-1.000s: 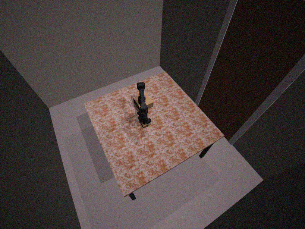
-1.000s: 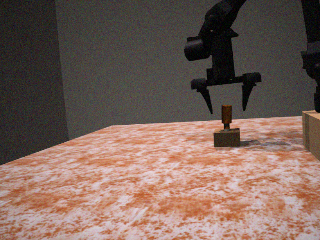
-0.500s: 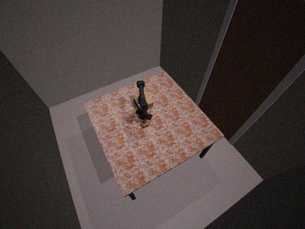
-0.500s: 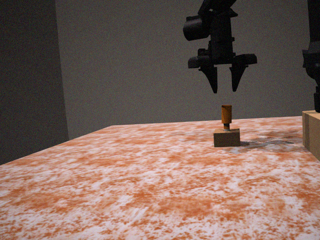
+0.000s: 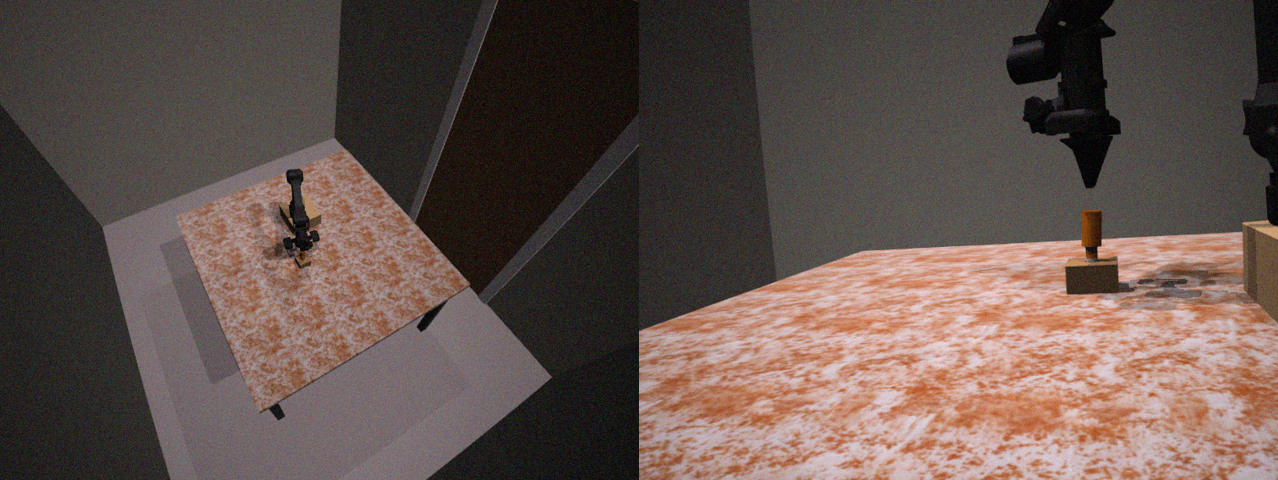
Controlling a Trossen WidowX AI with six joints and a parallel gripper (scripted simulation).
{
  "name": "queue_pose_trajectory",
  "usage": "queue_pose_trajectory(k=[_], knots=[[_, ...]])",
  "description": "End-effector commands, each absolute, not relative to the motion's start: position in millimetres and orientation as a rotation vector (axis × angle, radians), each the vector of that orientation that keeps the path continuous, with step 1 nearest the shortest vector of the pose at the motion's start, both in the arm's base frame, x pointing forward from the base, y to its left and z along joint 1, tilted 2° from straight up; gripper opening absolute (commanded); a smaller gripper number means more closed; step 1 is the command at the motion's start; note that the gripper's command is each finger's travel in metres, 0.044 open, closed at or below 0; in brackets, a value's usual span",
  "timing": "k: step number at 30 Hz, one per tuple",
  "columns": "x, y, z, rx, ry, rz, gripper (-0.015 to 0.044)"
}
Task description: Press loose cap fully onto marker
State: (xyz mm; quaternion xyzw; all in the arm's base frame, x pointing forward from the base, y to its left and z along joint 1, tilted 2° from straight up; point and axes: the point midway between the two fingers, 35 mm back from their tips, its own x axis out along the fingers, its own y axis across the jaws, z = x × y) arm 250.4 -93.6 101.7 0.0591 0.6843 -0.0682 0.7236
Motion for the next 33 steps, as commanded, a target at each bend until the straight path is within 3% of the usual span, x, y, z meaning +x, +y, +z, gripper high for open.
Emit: queue_pose_trajectory(k=[1, 33], knots=[[250.3, -93.6, 100.3, -0.027, 1.513, 0.004, 0.0], [252.0, -94.1, 69.7, -0.027, 1.513, 0.004, 0.0]])
